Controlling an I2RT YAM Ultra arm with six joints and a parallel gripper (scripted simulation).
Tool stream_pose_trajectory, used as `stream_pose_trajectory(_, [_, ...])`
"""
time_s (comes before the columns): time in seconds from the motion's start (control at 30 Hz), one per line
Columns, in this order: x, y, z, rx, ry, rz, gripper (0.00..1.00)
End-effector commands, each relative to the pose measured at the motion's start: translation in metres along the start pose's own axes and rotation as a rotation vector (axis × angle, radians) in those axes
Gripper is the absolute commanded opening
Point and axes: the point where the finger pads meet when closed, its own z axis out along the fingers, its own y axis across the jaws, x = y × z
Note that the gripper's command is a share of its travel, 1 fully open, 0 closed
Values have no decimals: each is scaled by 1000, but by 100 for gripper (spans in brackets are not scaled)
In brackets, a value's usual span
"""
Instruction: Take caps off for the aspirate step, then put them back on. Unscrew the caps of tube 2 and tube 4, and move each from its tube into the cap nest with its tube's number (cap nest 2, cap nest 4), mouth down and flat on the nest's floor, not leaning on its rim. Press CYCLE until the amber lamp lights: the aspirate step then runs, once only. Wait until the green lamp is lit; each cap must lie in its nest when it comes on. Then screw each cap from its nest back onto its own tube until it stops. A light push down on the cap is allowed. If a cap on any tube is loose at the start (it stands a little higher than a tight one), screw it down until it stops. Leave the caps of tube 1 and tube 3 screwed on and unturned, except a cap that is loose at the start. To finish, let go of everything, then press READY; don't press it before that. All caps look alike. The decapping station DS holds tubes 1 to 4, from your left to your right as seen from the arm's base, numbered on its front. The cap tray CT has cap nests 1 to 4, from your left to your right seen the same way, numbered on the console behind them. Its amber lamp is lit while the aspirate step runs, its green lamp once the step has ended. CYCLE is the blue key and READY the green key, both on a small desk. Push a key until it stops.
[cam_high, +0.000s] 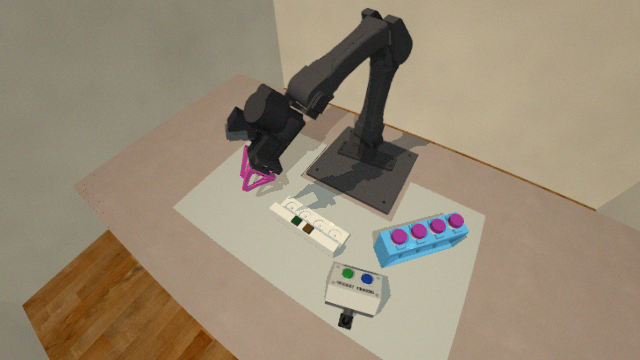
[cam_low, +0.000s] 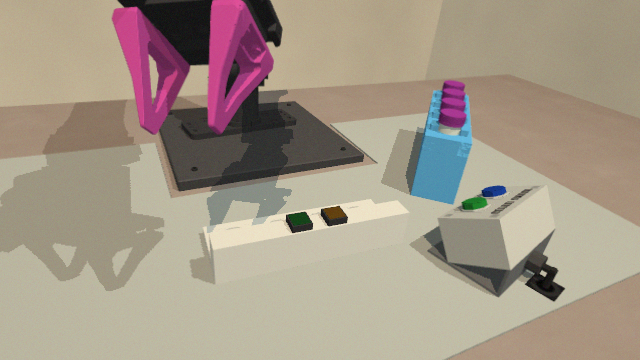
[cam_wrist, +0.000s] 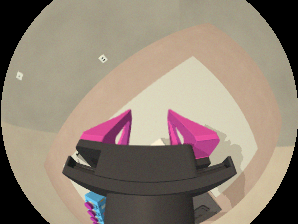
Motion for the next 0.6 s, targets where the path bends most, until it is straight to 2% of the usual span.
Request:
stream_pose_trajectory(0.0, [8, 5, -4, -6, 47, -74, 49])
stream_pose_trajectory(0.07, [14, 13, -5, -20, 80, -129, 49])
stream_pose_trajectory(0.13, [19, 20, -6, -23, 86, -139, 49])
stream_pose_trajectory(0.27, [32, 35, -10, -55, 150, -251, 49])
stream_pose_trajectory(0.33, [37, 41, -12, -58, 156, -262, 49])
stream_pose_trajectory(0.43, [47, 51, -16, -83, 203, -346, 49])
stream_pose_trajectory(0.5, [47, 51, -16, -83, 203, -346, 49])
stream_pose_trajectory(0.57, [54, 58, -19, -101, 233, -403, 49])
